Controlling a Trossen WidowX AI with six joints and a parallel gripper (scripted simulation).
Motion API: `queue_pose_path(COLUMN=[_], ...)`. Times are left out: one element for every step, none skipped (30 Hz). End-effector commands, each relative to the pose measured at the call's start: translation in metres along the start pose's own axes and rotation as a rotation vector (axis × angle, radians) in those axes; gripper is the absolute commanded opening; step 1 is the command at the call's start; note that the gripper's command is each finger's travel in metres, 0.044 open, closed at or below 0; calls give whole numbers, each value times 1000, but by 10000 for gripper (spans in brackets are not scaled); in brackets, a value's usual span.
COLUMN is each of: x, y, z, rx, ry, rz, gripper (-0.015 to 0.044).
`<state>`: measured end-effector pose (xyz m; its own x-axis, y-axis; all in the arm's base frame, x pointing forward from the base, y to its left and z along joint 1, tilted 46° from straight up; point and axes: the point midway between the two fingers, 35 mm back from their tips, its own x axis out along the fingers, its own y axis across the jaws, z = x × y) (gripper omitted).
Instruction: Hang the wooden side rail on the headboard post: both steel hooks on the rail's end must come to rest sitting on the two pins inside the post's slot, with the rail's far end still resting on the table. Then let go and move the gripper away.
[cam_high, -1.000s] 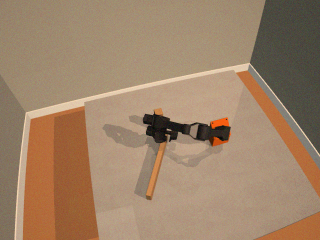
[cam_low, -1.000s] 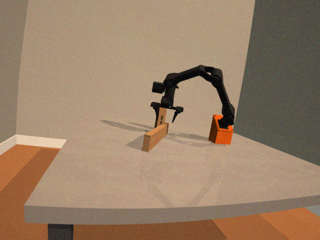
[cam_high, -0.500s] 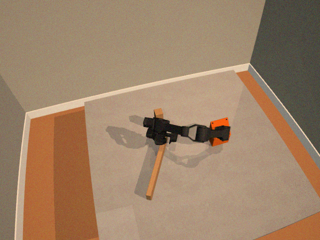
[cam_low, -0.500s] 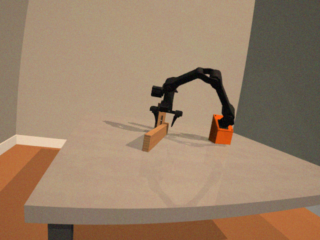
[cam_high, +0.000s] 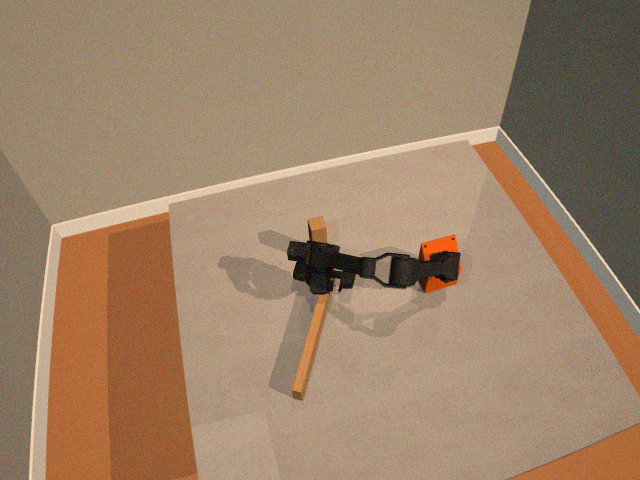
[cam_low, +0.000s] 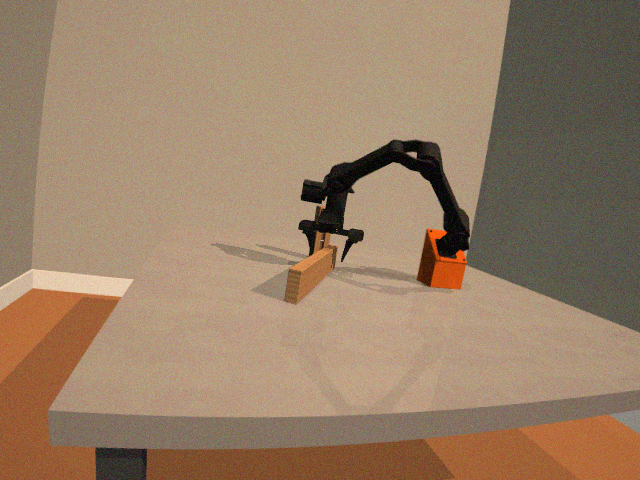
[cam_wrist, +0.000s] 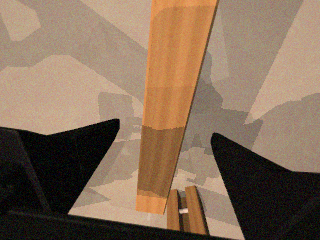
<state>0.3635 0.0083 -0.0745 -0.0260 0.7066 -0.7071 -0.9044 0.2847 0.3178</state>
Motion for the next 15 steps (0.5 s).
queue_pose_path(x=[8, 10, 12, 13, 15, 16, 17, 17, 17, 17, 17, 17, 17, 17, 17], y=[3, 3, 3, 3, 3, 3, 4, 4, 4, 4, 4, 4, 4, 4, 4], z=[-1, -1, -1, -1, -1, -1, -1, -1, -1, -1, -1, -1, -1, -1, -1], rx=[9, 9, 9, 9, 9, 9, 9, 9, 9, 9, 9, 9, 9, 9, 9], ry=[-5, -5, -5, -5, -5, -6, -6, -6, -6, -6, -6, -6, -6, -6, -6], rz=[7, 7, 8, 8, 8, 8, 8, 8, 8, 8, 8, 8, 8, 8, 8], gripper=[440, 440, 440, 440, 440, 440, 440, 440, 440, 414, 387, 361, 335, 309, 282])
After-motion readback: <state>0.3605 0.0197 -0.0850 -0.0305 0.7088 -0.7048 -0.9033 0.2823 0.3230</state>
